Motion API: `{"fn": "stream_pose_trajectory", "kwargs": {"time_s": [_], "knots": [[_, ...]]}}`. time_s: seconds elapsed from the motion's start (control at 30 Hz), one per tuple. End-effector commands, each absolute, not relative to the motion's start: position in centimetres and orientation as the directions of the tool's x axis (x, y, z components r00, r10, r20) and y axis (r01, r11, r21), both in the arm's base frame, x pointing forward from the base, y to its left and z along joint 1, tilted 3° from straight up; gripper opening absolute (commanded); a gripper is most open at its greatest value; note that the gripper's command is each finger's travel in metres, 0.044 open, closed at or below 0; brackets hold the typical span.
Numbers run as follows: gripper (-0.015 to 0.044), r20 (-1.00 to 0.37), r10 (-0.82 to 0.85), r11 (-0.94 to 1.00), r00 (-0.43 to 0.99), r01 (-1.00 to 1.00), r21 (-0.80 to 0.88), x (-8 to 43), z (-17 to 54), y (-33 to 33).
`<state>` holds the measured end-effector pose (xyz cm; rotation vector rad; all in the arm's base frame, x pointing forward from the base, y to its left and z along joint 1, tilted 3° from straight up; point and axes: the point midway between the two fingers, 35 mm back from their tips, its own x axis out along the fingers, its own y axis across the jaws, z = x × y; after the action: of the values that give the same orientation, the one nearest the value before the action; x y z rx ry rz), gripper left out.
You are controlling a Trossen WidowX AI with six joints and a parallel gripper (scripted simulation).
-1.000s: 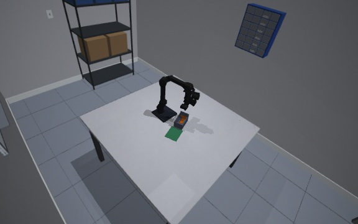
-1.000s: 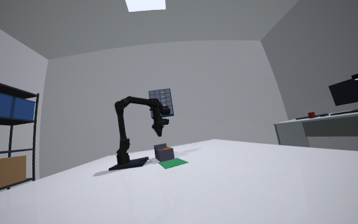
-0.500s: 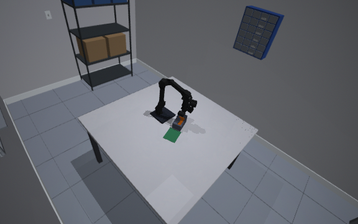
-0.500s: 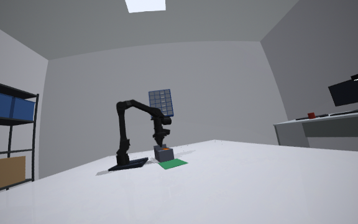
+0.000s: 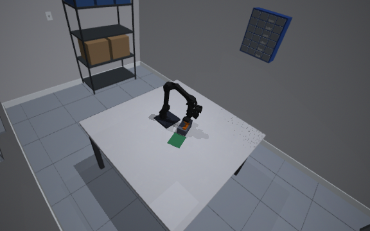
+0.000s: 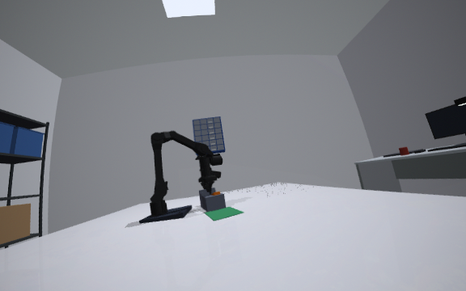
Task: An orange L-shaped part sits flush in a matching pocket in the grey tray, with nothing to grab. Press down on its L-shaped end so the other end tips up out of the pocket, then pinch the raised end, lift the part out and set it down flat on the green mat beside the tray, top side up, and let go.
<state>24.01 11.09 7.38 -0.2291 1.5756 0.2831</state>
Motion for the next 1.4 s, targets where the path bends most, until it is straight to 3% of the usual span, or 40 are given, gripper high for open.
{"fn": "stream_pose_trajectory", "kwargs": {"time_s": [0.0,1.37], "knots": [[0.018,-0.999,0.03,0.948,-0.033,-0.316,0.039,23.9,6.6,11.1],[0.018,-0.999,0.03,0.948,-0.033,-0.316,0.039,23.6,7.2,12.2]]}}
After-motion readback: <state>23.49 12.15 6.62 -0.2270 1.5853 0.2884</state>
